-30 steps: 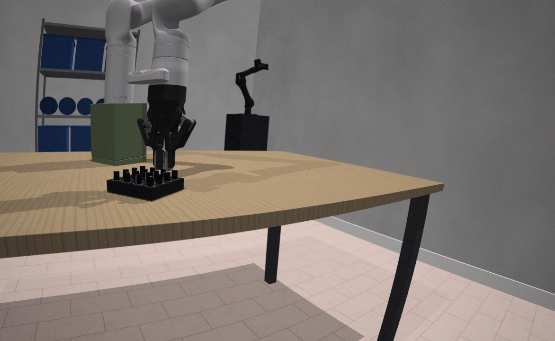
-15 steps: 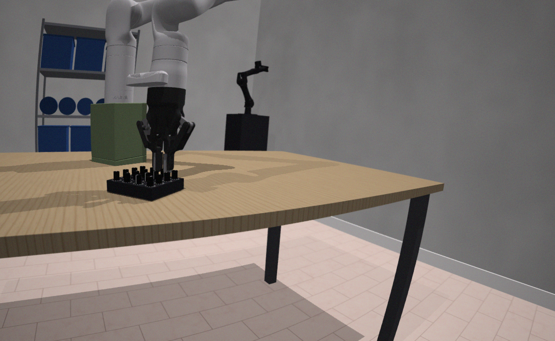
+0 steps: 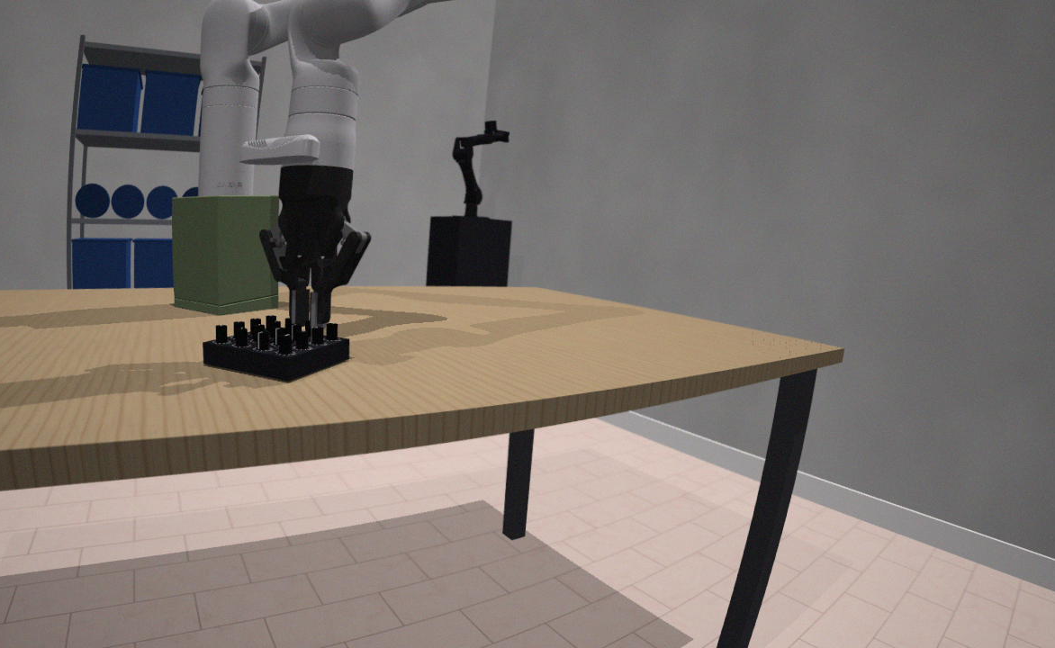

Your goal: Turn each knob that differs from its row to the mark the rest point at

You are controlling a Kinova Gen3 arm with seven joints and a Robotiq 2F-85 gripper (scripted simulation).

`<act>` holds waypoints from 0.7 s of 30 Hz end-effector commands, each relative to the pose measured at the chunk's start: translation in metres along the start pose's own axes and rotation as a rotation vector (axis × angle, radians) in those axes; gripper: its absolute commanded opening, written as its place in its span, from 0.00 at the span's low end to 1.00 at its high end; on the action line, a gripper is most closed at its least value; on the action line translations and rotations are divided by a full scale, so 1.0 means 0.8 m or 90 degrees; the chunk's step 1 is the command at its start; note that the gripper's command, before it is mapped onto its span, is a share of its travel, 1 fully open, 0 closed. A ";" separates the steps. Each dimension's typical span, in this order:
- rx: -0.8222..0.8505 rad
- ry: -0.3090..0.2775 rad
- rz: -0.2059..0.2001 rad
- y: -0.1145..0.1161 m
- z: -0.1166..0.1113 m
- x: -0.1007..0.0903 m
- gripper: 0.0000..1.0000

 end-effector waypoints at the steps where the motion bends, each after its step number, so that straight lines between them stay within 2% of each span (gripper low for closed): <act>1: -0.005 0.001 -0.002 -0.001 -0.002 0.001 0.19; 15: -0.005 0.001 -0.002 -0.001 -0.002 0.001 0.19; 16: -0.005 0.001 -0.002 -0.001 -0.002 0.001 0.08; 21: -0.005 0.001 -0.002 -0.001 -0.002 0.001 0.08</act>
Point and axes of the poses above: the point where the finger pads meet when closed, its own x axis out along the fingers, its own y axis across the jaws, z = x × y, the point moved 6 cm from there along -x, back along the fingers, and after that the axes turned 4 degrees about x, right-handed, at the moved point
